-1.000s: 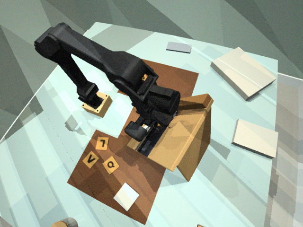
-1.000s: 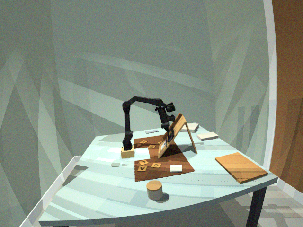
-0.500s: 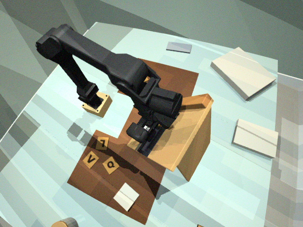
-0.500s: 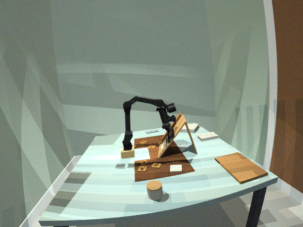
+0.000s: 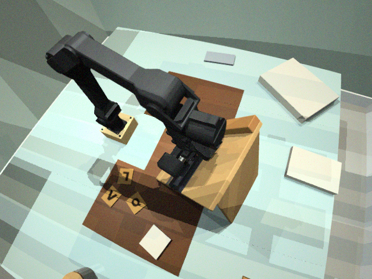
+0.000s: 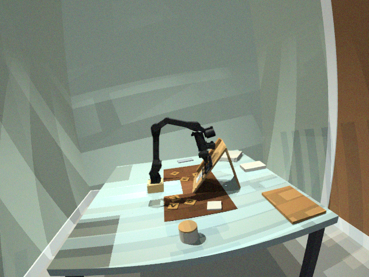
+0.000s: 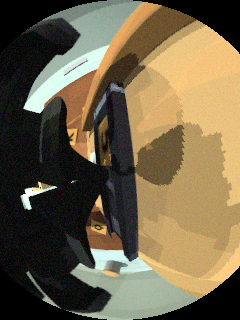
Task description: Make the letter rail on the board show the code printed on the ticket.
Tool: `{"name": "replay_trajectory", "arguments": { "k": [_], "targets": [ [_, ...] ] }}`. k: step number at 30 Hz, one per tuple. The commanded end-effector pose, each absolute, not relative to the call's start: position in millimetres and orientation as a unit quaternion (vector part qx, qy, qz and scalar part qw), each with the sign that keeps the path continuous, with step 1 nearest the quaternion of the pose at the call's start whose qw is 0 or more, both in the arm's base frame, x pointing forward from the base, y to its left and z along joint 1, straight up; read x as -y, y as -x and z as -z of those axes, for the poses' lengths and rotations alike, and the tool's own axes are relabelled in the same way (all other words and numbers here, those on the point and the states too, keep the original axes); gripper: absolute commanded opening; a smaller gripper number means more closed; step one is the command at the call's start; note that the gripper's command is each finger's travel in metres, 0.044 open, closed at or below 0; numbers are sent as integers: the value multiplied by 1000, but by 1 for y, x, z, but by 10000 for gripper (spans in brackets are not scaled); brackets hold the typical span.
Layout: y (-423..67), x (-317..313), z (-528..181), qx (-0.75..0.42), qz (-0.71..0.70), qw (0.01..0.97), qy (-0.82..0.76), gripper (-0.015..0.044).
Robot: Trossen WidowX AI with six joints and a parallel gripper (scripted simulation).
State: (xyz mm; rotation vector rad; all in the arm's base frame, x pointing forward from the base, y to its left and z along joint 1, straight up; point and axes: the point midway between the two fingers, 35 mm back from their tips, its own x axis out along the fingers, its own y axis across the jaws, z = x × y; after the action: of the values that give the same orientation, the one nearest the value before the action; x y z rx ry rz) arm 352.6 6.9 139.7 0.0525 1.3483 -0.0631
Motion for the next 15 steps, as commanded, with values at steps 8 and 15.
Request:
{"name": "replay_trajectory", "arguments": {
  "k": [8, 15],
  "targets": [
    [-358, -7, -136, -624, 27, 781, -23, 0],
    [-357, -7, -137, -624, 27, 781, -23, 0]
  ]
}}
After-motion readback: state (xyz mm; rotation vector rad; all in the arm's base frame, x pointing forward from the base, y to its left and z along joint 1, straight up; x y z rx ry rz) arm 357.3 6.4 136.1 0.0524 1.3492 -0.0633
